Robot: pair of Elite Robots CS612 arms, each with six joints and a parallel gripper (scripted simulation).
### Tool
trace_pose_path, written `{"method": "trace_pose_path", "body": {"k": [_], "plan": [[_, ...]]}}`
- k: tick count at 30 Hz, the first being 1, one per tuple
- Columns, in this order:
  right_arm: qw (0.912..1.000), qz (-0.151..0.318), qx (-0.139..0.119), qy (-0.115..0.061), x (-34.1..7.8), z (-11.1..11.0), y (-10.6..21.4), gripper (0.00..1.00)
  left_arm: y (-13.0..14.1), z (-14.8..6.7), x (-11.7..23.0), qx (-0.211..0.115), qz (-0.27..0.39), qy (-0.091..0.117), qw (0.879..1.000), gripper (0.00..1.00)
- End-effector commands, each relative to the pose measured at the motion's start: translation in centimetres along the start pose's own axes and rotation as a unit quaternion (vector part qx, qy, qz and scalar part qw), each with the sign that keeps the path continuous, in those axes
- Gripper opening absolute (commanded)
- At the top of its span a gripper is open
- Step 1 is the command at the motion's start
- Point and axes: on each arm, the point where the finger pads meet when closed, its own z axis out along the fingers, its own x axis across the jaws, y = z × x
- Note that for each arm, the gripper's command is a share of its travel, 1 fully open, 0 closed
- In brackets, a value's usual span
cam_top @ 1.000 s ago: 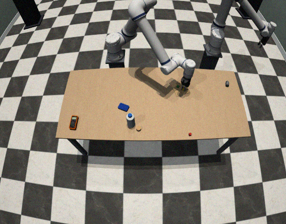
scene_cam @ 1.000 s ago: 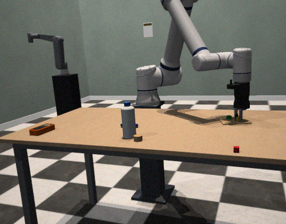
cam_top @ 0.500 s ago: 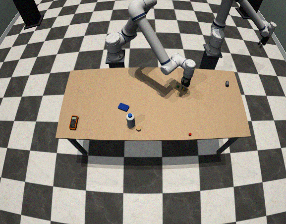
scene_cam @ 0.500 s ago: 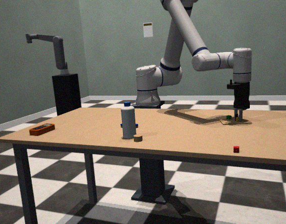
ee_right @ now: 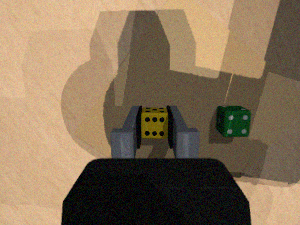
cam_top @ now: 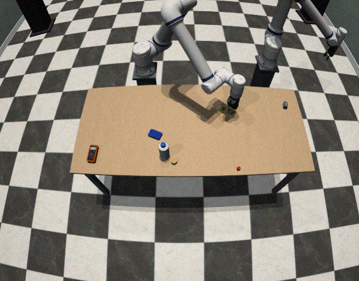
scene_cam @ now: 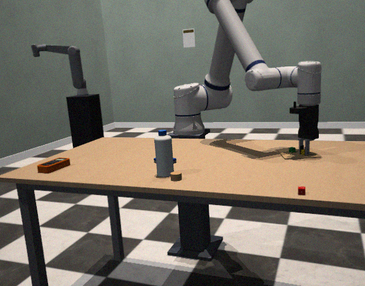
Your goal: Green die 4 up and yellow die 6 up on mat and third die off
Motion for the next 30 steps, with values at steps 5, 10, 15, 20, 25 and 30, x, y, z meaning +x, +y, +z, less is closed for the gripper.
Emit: {"method": "trace_pose_path", "body": {"k": [5,10,15,20,25,30], "plan": [[1.0000,0.000,0.000,-0.001,-0.09,-0.13,-0.01,0.40,0.05,-0.07,-0.01,-0.001,0.000,0.000,1.000,1.00],[1.0000,0.000,0.000,-0.001,-0.09,-0.13,-0.01,0.46,0.05,-0.07,-0.01,-0.001,0.000,0.000,1.000,1.00],[1.0000,0.000,0.000,-0.001,-0.09,-0.13,-0.01,0.52,0.05,-0.07,-0.01,-0.001,0.000,0.000,1.000,1.00],[1.0000,0.000,0.000,-0.001,-0.09,-0.13,-0.01,0.64,0.05,-0.07,-0.01,-0.001,0.000,0.000,1.000,1.00],[1.0000,0.000,0.000,-0.001,-0.09,-0.13,-0.01,0.70,0.05,-0.07,-0.01,-0.001,0.000,0.000,1.000,1.00],[1.0000,0.000,0.000,-0.001,-0.09,-0.13,-0.01,0.70,0.05,-0.07,-0.01,-0.001,0.000,0.000,1.000,1.00]]}}
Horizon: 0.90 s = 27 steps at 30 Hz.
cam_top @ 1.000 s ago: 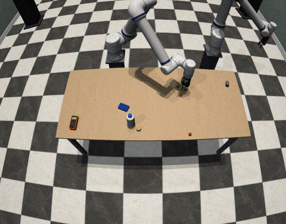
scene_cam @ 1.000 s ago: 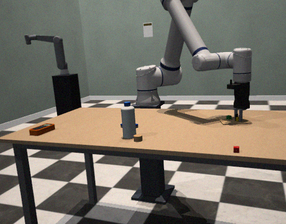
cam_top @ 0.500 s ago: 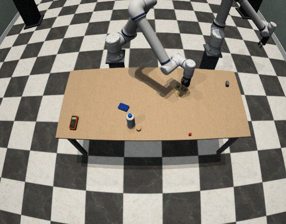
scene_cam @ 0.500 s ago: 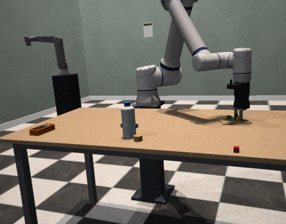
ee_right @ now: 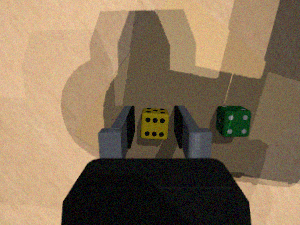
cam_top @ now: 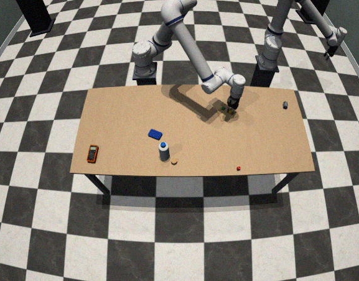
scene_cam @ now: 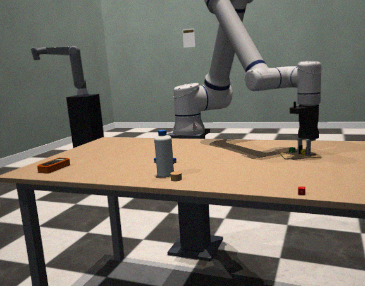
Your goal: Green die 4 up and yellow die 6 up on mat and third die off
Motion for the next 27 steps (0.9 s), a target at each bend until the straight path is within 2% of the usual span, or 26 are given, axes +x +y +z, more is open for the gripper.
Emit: {"method": "trace_pose_path", "body": {"k": [1,10,15,17,27], "plan": [[1.0000,0.000,0.000,-0.001,-0.1,-0.1,0.0,0.70,0.1,-0.1,0.0,-0.001,0.000,0.000,1.000,1.00],[1.0000,0.000,0.000,-0.001,-0.1,-1.2,0.0,0.70,0.1,-0.1,0.0,-0.001,0.000,0.000,1.000,1.00],[1.0000,0.000,0.000,-0.001,-0.1,-3.4,0.0,0.70,0.1,-0.1,0.0,-0.001,0.000,0.000,1.000,1.00],[1.0000,0.000,0.000,-0.001,-0.1,-3.4,0.0,0.70,0.1,-0.1,0.0,-0.001,0.000,0.000,1.000,1.00],[1.0000,0.000,0.000,-0.001,-0.1,-8.3,0.0,0.70,0.1,-0.1,0.0,-0.001,0.000,0.000,1.000,1.00]]}}
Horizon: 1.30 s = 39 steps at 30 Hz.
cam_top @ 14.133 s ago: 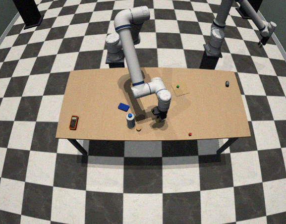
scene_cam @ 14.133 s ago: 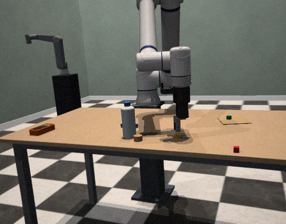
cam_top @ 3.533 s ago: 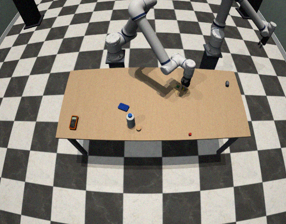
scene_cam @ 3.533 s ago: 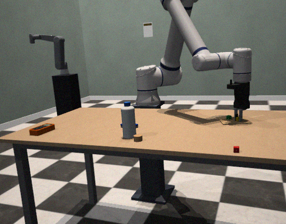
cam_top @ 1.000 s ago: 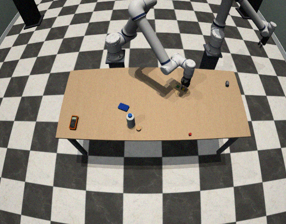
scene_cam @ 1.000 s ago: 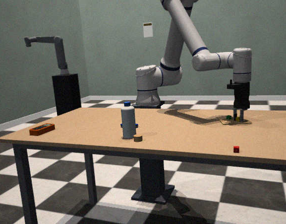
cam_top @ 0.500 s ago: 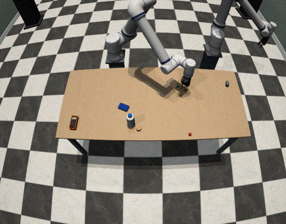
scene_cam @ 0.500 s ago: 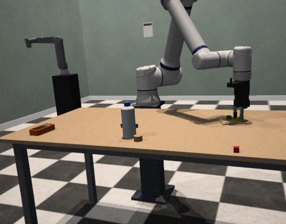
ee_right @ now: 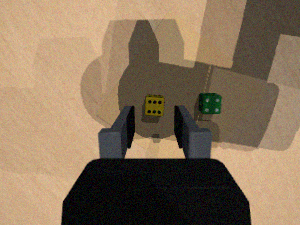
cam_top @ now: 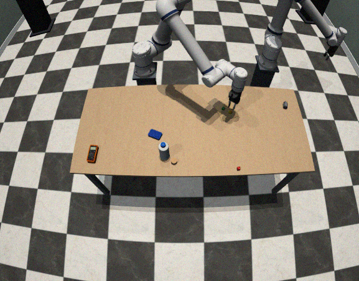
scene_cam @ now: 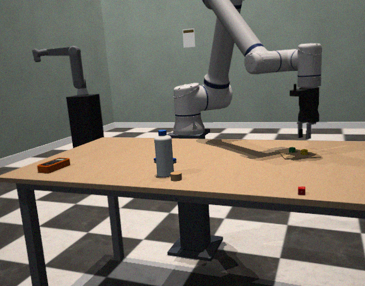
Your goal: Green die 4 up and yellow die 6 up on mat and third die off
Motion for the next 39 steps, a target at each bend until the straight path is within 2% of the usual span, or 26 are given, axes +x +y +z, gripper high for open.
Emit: {"method": "trace_pose_path", "body": {"k": [1,9,10,32,39], "plan": [[1.0000,0.000,0.000,-0.001,-0.1,-1.8,0.0,0.70,0.1,-0.1,0.0,-0.001,0.000,0.000,1.000,1.00],[1.0000,0.000,0.000,-0.001,-0.1,-2.3,0.0,0.70,0.1,-0.1,0.0,-0.001,0.000,0.000,1.000,1.00],[1.0000,0.000,0.000,-0.001,-0.1,-2.3,0.0,1.00,0.1,-0.1,0.0,-0.001,0.000,0.000,1.000,1.00],[1.0000,0.000,0.000,-0.001,-0.1,-2.4,0.0,1.00,0.1,-0.1,0.0,-0.001,0.000,0.000,1.000,1.00],[1.0000,0.000,0.000,-0.001,-0.1,-4.1,0.0,1.00,0.1,-0.1,0.0,-0.001,0.000,0.000,1.000,1.00]]}}
